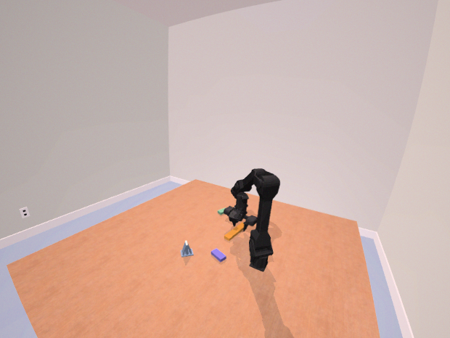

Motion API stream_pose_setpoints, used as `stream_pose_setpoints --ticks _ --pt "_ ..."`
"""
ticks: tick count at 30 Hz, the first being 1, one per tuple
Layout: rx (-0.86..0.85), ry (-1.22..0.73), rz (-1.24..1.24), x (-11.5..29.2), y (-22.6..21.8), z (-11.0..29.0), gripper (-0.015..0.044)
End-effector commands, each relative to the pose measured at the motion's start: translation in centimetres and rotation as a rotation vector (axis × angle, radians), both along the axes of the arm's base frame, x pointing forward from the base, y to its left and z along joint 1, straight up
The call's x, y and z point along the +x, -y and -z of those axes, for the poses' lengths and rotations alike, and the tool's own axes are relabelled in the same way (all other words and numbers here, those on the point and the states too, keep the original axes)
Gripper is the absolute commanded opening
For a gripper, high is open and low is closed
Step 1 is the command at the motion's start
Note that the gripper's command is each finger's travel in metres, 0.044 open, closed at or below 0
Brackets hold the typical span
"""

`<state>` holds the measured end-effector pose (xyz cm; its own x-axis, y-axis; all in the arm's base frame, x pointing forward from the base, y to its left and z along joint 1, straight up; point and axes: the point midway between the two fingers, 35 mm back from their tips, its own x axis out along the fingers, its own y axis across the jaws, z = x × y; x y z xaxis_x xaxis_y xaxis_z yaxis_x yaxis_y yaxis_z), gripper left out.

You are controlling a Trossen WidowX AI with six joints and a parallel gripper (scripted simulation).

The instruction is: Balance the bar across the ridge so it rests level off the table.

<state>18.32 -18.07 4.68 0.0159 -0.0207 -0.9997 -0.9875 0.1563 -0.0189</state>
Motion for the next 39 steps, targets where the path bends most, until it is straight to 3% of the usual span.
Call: stream_pose_setpoints --ticks 1,5,12,15,39 --pt "0.0 0.0 0.0 0.0 0.0 0.0 0.0236" --pt "0.0 0.0 0.0 0.0 0.0 0.0 0.0131" --pt "0.0 0.0 0.0 0.0 0.0 0.0 0.0085" --pt "0.0 0.0 0.0 0.0 0.0 -0.4 0.0006" --pt "0.003 -0.001 -0.003 0.3 0.3 -6.3 0.0"
